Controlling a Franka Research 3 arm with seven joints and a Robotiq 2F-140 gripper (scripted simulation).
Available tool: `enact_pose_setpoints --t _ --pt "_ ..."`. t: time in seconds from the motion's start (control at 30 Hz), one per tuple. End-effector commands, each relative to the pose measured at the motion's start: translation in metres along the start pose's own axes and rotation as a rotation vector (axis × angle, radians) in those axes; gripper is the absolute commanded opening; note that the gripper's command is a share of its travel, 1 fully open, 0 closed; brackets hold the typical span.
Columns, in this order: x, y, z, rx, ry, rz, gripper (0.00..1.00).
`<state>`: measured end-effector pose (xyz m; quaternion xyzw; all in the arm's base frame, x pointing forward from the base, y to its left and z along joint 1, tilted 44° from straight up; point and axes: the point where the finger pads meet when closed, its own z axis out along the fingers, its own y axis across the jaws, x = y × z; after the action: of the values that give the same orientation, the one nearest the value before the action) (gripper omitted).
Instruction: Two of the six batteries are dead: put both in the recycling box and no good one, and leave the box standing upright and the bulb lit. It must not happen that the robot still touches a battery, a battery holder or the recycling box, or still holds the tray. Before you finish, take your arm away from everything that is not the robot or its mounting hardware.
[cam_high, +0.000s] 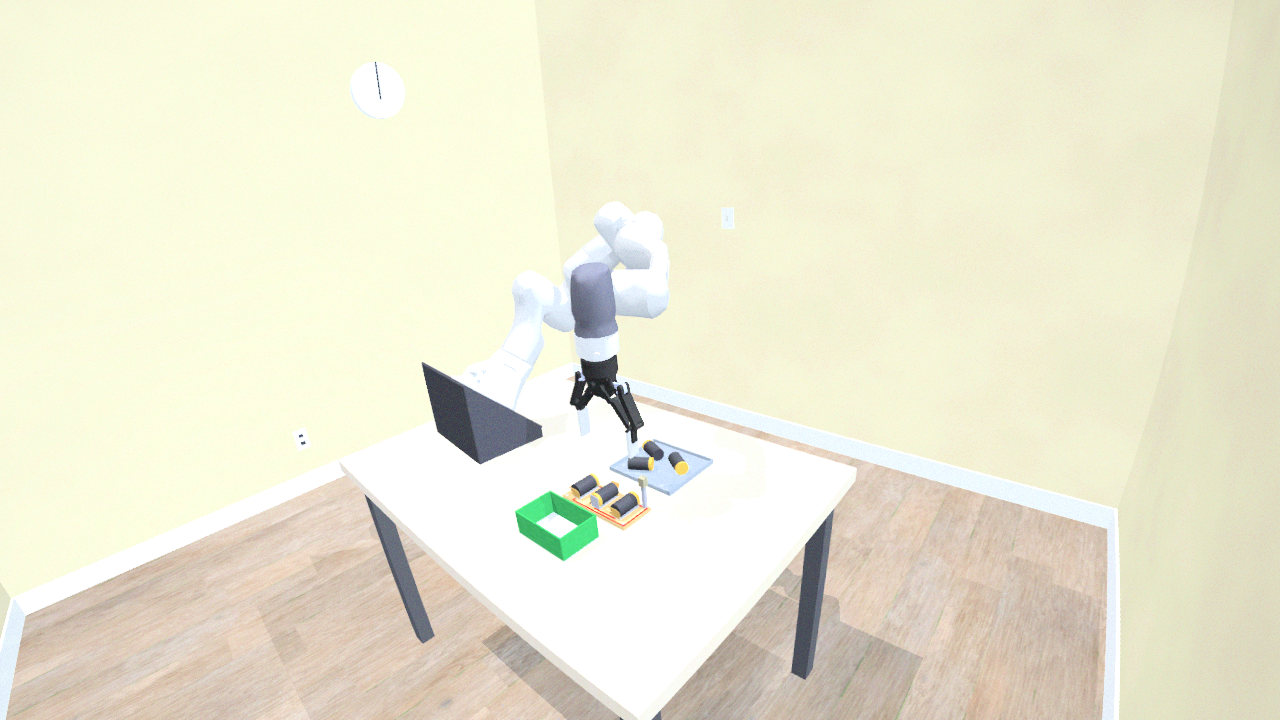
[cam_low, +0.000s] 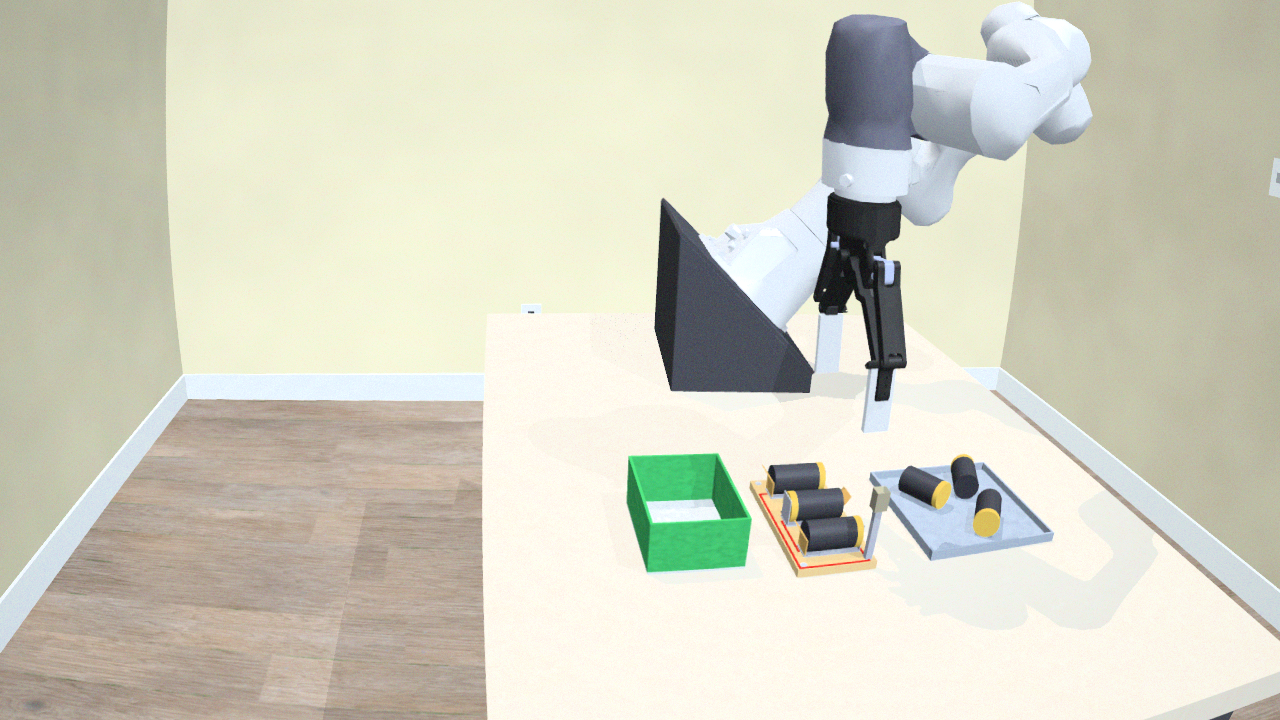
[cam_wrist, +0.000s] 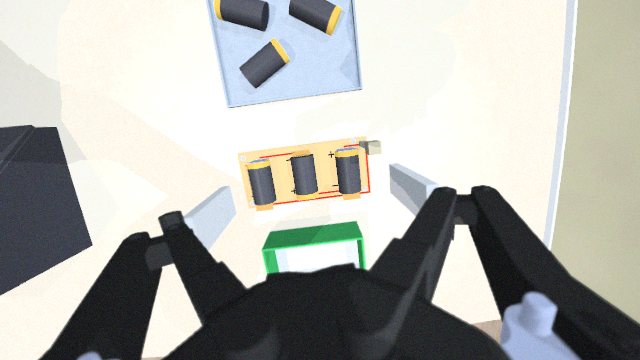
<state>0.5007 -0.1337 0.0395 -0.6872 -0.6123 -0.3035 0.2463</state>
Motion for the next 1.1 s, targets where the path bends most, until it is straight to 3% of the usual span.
enact_pose_setpoints --t 0.0,0.9,0.93,1.07 --pt "-0.0148 -0.0186 0.0096 -0.031 -0.04 -0.004 1.0" --pt "-0.0148 -0.0186 0.0096 -0.031 -0.04 -0.004 1.0" --pt "-0.0148 -0.0186 0.0096 -0.031 -0.04 -0.004 0.29" --pt "-0.0148 -0.0186 0.0093 -0.031 -0.04 -0.003 0.29"
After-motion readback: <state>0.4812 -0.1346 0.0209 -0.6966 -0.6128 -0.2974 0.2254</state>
